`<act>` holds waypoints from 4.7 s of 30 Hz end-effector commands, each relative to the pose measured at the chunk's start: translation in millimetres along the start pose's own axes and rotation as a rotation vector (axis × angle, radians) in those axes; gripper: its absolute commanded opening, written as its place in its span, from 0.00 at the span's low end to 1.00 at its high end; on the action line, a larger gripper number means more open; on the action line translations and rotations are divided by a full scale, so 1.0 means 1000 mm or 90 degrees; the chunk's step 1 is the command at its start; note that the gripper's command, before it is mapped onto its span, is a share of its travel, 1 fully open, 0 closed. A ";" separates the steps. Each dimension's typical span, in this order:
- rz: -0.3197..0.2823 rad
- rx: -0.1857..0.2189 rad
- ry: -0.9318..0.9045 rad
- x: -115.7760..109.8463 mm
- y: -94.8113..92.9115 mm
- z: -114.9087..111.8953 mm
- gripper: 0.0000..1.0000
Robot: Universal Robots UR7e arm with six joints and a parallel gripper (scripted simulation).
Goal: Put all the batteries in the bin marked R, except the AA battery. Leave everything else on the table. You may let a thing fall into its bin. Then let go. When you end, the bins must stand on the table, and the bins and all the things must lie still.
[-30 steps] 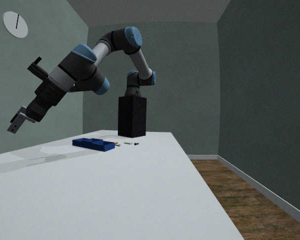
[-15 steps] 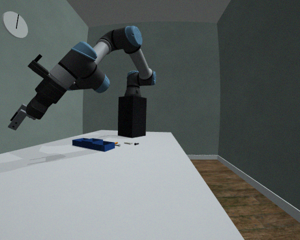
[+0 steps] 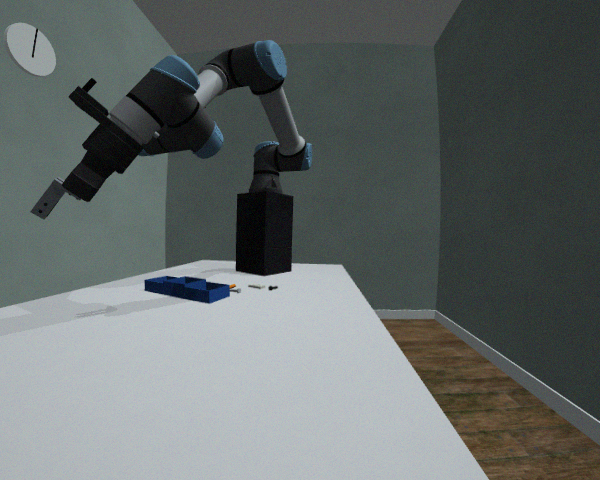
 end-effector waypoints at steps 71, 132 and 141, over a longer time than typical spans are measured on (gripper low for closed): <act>-0.327 -0.070 -1.095 -0.289 0.119 0.092 0.31; -0.442 -0.107 -1.110 -0.371 0.075 0.143 0.31; -0.433 -0.044 -0.939 -0.353 0.022 0.160 0.31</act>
Point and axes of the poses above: the point where the finger pads meet when closed, its own y axis back along the fingers, its own z axis across the jaws, x = y × z, the point moved 2 cm from there along y, back along the fingers, and after that the axes turned 11 degrees about y, right-handed, at the moved point
